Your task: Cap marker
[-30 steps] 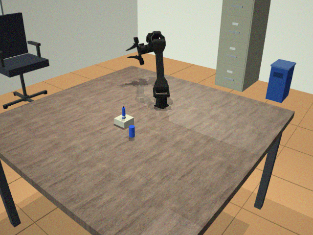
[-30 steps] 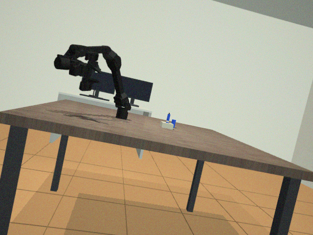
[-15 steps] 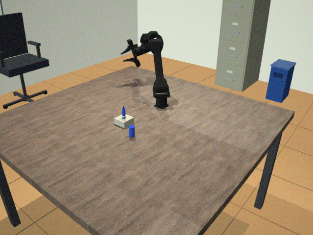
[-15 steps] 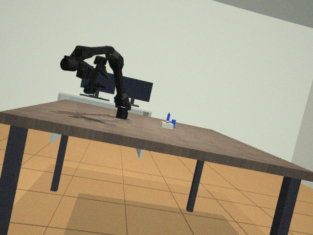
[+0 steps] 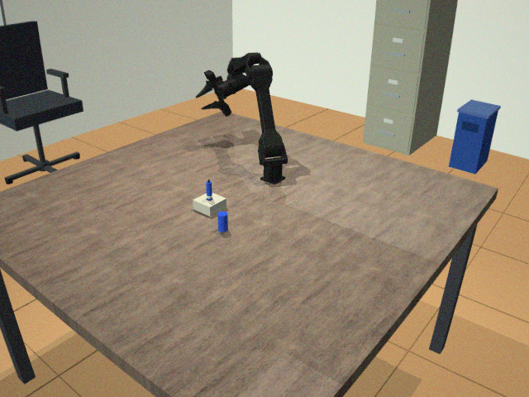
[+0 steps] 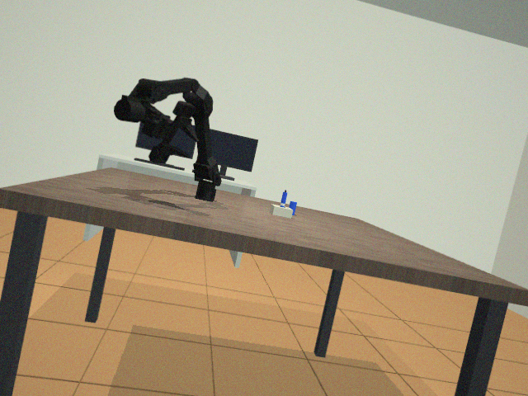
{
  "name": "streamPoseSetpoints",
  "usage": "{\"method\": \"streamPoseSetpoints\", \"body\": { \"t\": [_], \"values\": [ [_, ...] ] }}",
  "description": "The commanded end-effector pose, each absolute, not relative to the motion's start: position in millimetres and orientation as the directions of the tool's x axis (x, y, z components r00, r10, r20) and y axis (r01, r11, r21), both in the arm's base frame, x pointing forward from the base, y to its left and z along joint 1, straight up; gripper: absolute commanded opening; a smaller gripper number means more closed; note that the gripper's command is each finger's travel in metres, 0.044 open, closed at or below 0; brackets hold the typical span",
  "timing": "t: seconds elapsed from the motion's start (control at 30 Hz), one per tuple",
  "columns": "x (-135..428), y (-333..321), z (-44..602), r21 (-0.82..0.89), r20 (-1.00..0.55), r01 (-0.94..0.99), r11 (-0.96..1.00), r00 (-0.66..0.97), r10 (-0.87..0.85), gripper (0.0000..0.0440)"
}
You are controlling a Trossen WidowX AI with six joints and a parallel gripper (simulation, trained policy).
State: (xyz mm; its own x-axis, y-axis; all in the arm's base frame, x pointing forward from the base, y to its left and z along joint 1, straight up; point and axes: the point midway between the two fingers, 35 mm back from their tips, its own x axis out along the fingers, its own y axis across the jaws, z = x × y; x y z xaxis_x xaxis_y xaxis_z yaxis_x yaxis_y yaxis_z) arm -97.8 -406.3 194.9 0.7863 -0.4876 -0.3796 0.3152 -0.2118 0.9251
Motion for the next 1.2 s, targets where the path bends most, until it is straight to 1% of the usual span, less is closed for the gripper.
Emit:
{"method": "streamPoseSetpoints", "body": {
  "t": [0.0, 1.17],
  "values": [
    [-87.6, -407.0, 190.6, 0.915, -0.403, 0.351, -0.198, 0.79, -0.462, 0.0243],
    [-9.2, -413.8, 167.5, 0.82, -0.564, 0.566, -0.084, 0.776, -0.281, 0.0273]
  ]
}}
